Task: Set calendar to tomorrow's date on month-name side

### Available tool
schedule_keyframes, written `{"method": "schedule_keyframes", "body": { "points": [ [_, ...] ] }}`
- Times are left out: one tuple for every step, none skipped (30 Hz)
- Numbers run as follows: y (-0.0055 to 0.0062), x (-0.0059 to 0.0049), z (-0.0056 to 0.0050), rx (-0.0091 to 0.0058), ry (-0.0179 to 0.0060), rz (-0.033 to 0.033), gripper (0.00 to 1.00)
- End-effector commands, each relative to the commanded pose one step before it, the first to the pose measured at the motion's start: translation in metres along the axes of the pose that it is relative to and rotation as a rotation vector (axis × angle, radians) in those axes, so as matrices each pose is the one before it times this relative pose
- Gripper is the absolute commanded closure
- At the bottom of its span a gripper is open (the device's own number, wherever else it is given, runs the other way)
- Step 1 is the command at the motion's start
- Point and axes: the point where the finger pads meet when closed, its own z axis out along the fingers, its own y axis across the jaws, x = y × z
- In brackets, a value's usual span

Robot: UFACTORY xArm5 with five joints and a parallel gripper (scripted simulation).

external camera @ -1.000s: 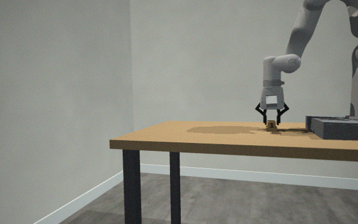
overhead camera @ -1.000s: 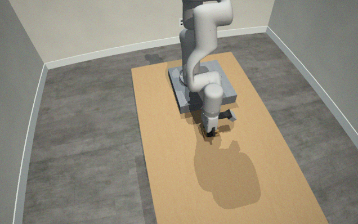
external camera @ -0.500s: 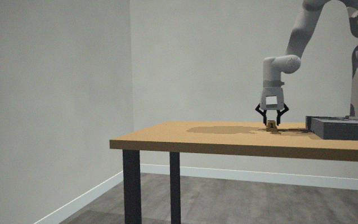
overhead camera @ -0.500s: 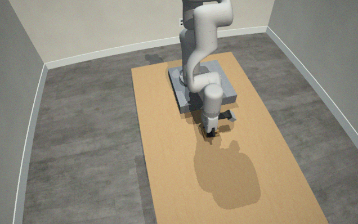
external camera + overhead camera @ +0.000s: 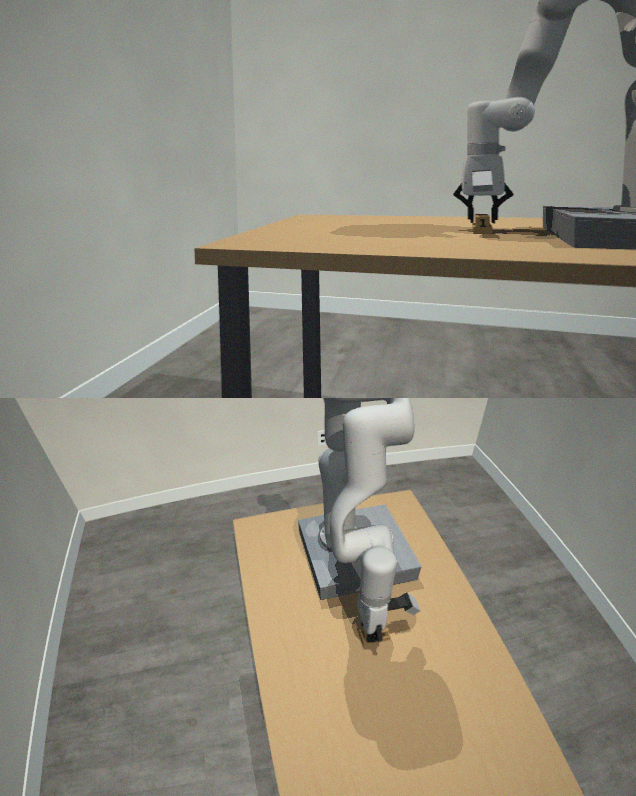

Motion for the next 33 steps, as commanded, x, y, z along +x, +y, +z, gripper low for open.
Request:
{"method": "schedule_keyframes", "body": {
  "points": [
    [0.0012, -0.00001, -0.00081, -0.00299, -0.00003, -0.00002, 0.51],
    [0.0, 0.0, 0.0, 0.0, 0.0, 0.0, 0.51],
    [0.0, 0.0, 0.0, 0.0, 0.0, 0.0, 0.51],
    [0.0, 0.0, 0.0, 0.0, 0.0, 0.0, 0.51],
    [0.0, 0.0, 0.0, 0.0, 0.0, 0.0, 0.51],
    [0.0, 0.0, 0.0, 0.0, 0.0, 0.0, 0.51],
    [0.0, 0.0, 0.0, 0.0, 0.0, 0.0, 0.51],
    [0.0, 0.0, 0.0, 0.0, 0.0, 0.0, 0.71],
    [0.0, 0.0, 0.0, 0.0, 0.0, 0.0, 0.71],
    [0.0, 0.0, 0.0, 0.0, 0.0, 0.0, 0.71],
    [0.0, 0.0, 0.0, 0.0, 0.0, 0.0, 0.71],
    [0.0, 0.0, 0.0, 0.0, 0.0, 0.0, 0.71],
    [0.0, 0.0, 0.0, 0.0, 0.0, 0.0, 0.71],
    [0.0, 0.0, 0.0, 0.0, 0.0, 0.0, 0.71],
    [0.0, 0.0, 0.0, 0.0, 0.0, 0.0, 0.71],
    [0.0, 0.0, 0.0, 0.0, 0.0, 0.0, 0.71],
    [0.0, 0.0, 0.0, 0.0, 0.0, 0.0, 0.71],
    [0.0, 0.0, 0.0, 0.0, 0.0, 0.0, 0.71],
    [0.0, 0.0, 0.0, 0.0, 0.0, 0.0, 0.71],
    [0.0, 0.0, 0.0, 0.0, 0.0, 0.0, 0.71],
    [0.0, 0.0, 0.0, 0.0, 0.0, 0.0, 0.71],
    [0.0, 0.0, 0.0, 0.0, 0.0, 0.0, 0.71],
    [0.0, 0.0, 0.0, 0.0, 0.0, 0.0, 0.71],
    [0.0, 0.0, 0.0, 0.0, 0.0, 0.0, 0.71],
    [0.0, 0.0, 0.0, 0.0, 0.0, 0.0, 0.71],
    [0.0, 0.0, 0.0, 0.0, 0.0, 0.0, 0.71],
    [0.0, 0.0, 0.0, 0.0, 0.0, 0.0, 0.71],
    [0.0, 0.0, 0.0, 0.0, 0.0, 0.0, 0.71],
    [0.0, 0.0, 0.0, 0.0, 0.0, 0.0, 0.71],
    [0.0, 0.0, 0.0, 0.0, 0.0, 0.0, 0.71],
    [0.0, 0.0, 0.0, 0.0, 0.0, 0.0, 0.71],
    [0.0, 0.0, 0.0, 0.0, 0.0, 0.0, 0.71],
    [0.0, 0.0, 0.0, 0.0, 0.0, 0.0, 0.71]
  ]
}}
